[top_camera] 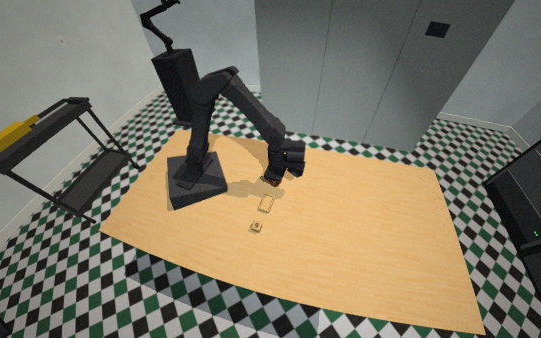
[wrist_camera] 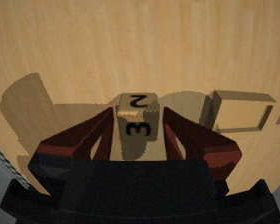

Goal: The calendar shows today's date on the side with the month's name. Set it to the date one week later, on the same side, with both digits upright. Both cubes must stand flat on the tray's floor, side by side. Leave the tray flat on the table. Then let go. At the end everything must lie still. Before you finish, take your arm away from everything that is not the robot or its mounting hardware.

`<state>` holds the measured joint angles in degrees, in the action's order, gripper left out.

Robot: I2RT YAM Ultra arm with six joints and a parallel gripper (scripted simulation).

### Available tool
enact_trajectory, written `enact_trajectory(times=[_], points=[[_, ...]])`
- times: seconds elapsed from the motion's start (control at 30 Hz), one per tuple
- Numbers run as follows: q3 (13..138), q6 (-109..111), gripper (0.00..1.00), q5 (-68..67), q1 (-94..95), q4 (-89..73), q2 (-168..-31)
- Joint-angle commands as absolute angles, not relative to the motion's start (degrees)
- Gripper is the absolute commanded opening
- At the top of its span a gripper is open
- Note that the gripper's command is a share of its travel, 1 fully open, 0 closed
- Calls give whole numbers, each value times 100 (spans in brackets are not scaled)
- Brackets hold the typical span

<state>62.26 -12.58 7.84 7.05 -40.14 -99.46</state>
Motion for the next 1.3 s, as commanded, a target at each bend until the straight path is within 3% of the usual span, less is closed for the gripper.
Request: enact_trajectory(times=[0.0,0.43,0.47,1.27], points=[[6241,-1261,45,776,703,-4001,-9913],[6241,-1261,45,776,703,-4001,-9913],[6241,-1261,26,776,703,-4001,-9913],[6241,-1261,26,776,703,-4001,-9913]])
